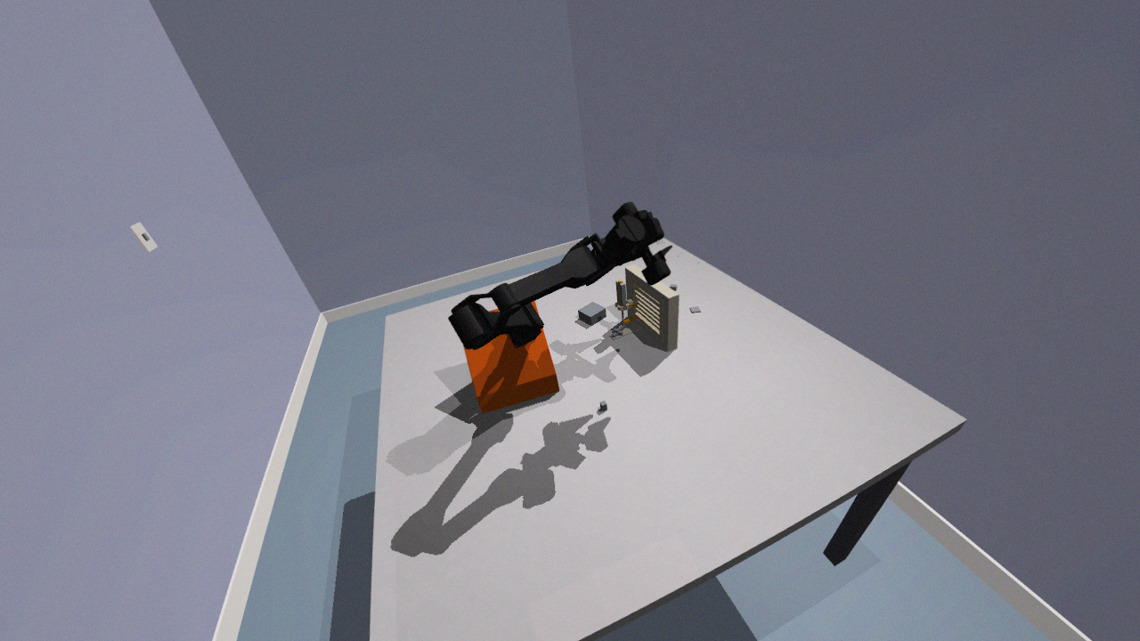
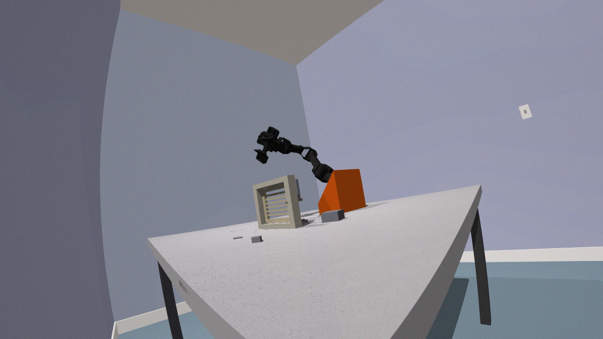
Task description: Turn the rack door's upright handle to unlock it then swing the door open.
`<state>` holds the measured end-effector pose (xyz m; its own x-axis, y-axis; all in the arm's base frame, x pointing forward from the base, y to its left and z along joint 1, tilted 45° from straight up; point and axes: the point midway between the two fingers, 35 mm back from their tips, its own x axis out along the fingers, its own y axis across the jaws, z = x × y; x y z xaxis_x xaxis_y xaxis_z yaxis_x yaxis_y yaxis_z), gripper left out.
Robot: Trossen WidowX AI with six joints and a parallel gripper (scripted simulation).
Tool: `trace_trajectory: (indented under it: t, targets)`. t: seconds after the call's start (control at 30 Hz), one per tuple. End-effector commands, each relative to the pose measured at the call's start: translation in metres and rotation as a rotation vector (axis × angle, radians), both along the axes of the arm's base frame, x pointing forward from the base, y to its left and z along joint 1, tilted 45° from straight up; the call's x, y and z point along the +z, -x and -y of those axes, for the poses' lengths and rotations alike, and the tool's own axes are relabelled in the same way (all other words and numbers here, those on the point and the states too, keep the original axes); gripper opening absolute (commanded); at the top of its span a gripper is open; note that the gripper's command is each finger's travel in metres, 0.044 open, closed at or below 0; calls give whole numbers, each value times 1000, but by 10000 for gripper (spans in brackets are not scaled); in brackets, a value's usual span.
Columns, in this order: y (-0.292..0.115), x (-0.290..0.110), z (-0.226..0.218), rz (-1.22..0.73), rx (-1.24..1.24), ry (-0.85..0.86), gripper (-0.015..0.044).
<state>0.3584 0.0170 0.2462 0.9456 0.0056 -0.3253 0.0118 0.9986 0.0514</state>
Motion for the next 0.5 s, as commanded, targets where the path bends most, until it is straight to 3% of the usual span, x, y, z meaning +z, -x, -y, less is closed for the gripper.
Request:
trace_trajectory:
  t: [0.0,0.47]
  targets:
    - [-9,-15,-3,-92,-26,-12,281]
    - [-26,-76,-14,-408,-109,3,281]
